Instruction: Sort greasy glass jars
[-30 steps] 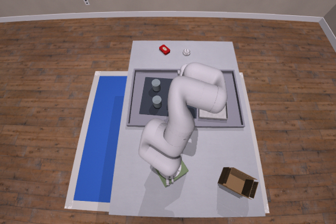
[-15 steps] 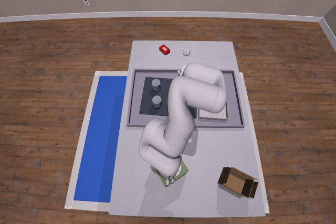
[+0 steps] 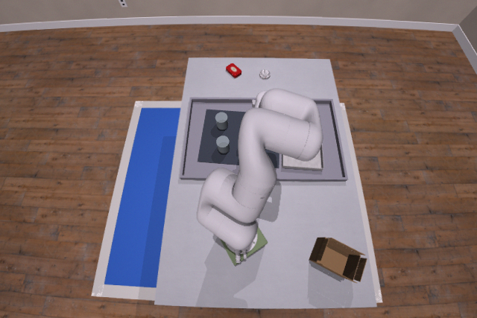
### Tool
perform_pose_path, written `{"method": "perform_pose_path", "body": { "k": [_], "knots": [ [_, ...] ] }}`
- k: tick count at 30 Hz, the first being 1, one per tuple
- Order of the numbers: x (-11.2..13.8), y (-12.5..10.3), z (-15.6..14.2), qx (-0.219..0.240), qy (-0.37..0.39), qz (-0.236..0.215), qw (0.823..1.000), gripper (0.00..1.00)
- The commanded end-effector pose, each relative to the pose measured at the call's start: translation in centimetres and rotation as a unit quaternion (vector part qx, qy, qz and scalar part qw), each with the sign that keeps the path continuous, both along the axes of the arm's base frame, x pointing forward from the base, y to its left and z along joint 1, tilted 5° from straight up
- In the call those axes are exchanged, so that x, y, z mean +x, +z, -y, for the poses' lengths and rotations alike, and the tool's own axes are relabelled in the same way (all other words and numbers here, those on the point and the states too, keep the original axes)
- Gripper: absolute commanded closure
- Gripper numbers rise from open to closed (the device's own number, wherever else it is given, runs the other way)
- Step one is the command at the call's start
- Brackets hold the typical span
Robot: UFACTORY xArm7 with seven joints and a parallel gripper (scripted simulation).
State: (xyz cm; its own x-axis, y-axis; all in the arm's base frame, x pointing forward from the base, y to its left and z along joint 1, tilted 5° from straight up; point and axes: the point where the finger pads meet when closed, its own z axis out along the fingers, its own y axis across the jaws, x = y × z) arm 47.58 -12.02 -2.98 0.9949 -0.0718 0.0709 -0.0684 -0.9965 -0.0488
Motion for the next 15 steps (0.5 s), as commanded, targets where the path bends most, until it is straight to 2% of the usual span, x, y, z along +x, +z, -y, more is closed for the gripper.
{"method": "perform_pose_path", "body": {
  "k": [1, 12, 14, 15],
  "knots": [
    [0.1, 0.1, 0.1, -0.001, 0.0, 0.002, 1.0, 1.0],
    [0.1, 0.1, 0.1, -0.001, 0.0, 0.002, 1.0, 1.0],
    [0.0, 1.7, 0.1, -0.001, 0.0, 0.002, 1.0, 1.0],
    [0.0, 1.7, 0.1, -0.001, 0.0, 0.002, 1.0, 1.0]
  ]
}}
